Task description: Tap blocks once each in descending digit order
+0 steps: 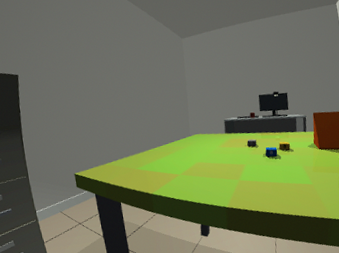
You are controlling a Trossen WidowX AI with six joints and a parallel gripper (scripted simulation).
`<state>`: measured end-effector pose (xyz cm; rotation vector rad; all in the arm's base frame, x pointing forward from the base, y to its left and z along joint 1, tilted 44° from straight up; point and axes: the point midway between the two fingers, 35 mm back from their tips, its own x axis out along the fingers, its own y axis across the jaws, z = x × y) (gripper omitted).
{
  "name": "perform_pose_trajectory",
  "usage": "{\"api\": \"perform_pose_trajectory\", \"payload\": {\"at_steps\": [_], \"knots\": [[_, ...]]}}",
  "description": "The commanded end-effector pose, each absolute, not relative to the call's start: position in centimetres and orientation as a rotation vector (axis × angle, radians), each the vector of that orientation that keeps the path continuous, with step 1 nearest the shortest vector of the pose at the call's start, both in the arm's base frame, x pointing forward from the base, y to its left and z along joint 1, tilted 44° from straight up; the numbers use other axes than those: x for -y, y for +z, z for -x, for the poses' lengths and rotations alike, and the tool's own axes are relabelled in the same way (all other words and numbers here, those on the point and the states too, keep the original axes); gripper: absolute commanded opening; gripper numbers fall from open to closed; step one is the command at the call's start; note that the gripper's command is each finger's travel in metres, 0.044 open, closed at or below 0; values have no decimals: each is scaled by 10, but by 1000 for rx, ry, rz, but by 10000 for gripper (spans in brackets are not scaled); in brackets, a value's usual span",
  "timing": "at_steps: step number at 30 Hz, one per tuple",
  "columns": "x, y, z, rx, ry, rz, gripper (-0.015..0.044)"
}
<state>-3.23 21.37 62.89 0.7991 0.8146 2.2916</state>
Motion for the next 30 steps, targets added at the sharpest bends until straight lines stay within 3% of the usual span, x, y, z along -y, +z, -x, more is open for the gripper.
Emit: {"api": "perform_pose_trajectory", "payload": {"at_steps": [1,16,30], "knots": [[-215,629,30,-809,2282,-806,400],[-283,536,-168,-639,1604,-840,400],[-226,385,-324,-697,1036,-646,400]]}}
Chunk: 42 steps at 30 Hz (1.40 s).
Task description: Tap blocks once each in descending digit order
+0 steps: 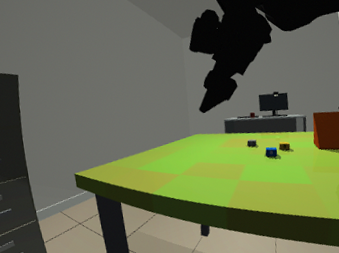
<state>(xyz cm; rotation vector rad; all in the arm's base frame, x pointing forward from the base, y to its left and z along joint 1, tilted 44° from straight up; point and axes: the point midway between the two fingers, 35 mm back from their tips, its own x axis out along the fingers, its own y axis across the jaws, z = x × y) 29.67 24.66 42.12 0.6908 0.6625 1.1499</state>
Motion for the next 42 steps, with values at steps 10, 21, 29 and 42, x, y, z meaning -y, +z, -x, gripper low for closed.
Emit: {"api": "perform_pose_trajectory", "payload": {"at_steps": [10,21,29,42], "knots": [[-135,274,-368,-863,738,-490,400],[-35,173,-344,-1129,570,-381,400],[18,126,-292,-1328,578,-380,400],[49,105,-225,-1478,710,-468,400]]}}
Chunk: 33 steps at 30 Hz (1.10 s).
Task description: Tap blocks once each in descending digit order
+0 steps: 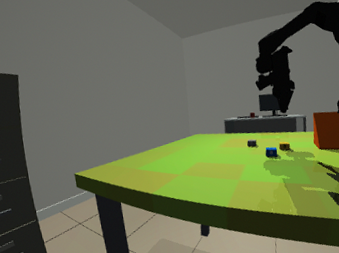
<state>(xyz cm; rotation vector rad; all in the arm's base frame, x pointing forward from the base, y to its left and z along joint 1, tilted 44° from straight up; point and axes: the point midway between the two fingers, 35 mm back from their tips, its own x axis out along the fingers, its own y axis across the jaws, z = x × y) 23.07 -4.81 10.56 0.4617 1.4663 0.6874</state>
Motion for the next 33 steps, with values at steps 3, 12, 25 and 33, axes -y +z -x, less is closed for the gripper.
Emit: {"api": "perform_pose_trajectory", "payload": {"at_steps": [3,12,25,33], "knots": [[49,105,-225,-1478,710,-468,400],[49,105,-225,-1478,710,-468,400],[-23,171,-261,-1469,718,-467,400],[-30,177,-263,-1475,714,-471,400]]}}
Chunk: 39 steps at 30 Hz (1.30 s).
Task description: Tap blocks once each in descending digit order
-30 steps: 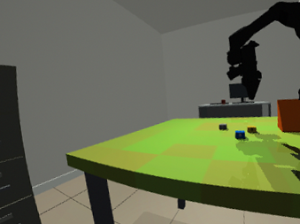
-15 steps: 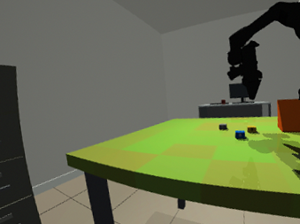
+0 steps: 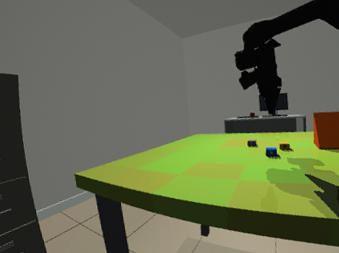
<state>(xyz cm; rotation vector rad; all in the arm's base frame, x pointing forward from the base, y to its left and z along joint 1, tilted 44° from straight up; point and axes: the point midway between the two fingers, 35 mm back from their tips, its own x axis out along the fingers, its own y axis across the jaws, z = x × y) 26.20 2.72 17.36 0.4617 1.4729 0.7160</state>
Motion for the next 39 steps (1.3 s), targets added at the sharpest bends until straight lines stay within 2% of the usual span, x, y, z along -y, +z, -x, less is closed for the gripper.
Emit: {"api": "perform_pose_trajectory", "payload": {"at_steps": [1,15,26,39], "knots": [[-30,177,-263,-1475,714,-471,400],[-29,176,-264,-1475,714,-471,400],[67,83,-342,-1471,709,-463,400],[74,75,-345,-1471,710,-463,400]]}}
